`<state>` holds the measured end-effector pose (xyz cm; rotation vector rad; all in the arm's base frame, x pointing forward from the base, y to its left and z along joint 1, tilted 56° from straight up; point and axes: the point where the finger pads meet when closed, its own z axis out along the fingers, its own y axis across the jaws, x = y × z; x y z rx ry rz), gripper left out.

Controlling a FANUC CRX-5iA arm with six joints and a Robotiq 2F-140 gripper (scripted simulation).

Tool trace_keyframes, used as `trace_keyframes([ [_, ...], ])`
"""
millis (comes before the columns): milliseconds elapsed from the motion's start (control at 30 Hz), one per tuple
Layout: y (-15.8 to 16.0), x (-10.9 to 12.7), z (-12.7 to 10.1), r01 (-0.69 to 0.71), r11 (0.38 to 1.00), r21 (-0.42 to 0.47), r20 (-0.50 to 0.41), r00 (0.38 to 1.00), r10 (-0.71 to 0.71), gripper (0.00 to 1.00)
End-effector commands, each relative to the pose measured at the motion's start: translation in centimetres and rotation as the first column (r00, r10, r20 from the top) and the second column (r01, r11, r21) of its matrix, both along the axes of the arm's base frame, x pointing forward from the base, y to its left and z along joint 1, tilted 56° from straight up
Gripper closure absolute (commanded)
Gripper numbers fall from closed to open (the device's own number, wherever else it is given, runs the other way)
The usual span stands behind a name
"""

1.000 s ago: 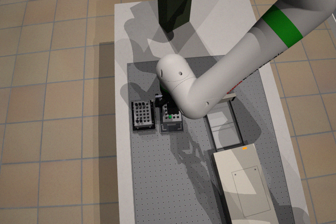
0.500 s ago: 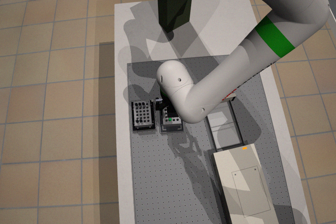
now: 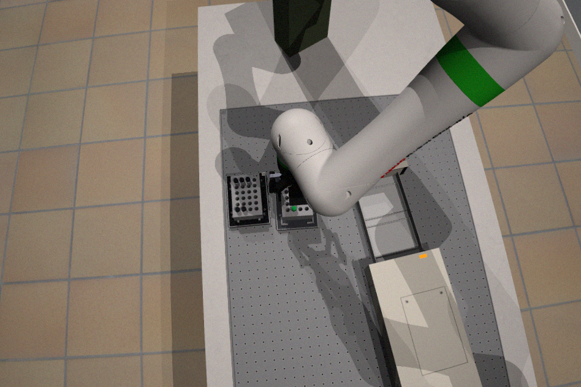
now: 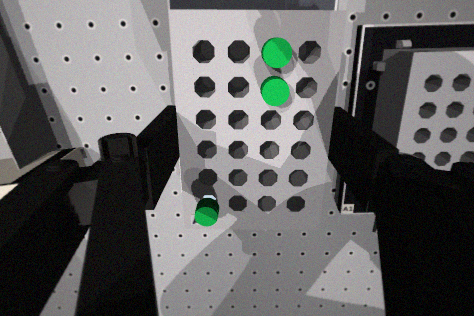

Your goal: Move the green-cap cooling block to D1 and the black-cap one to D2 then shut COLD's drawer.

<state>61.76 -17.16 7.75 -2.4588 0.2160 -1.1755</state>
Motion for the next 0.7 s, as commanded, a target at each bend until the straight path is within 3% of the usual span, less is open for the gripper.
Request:
trace_keyframes([
  [0,-0.05,0.09,-0.02,0.001,1.000,-0.001,0.001,1.000,-0.001,0.90],
  [667,0.16,0.66,-0.44,0.001,1.000,-0.001,0.001,1.000,-0.001,0.90],
])
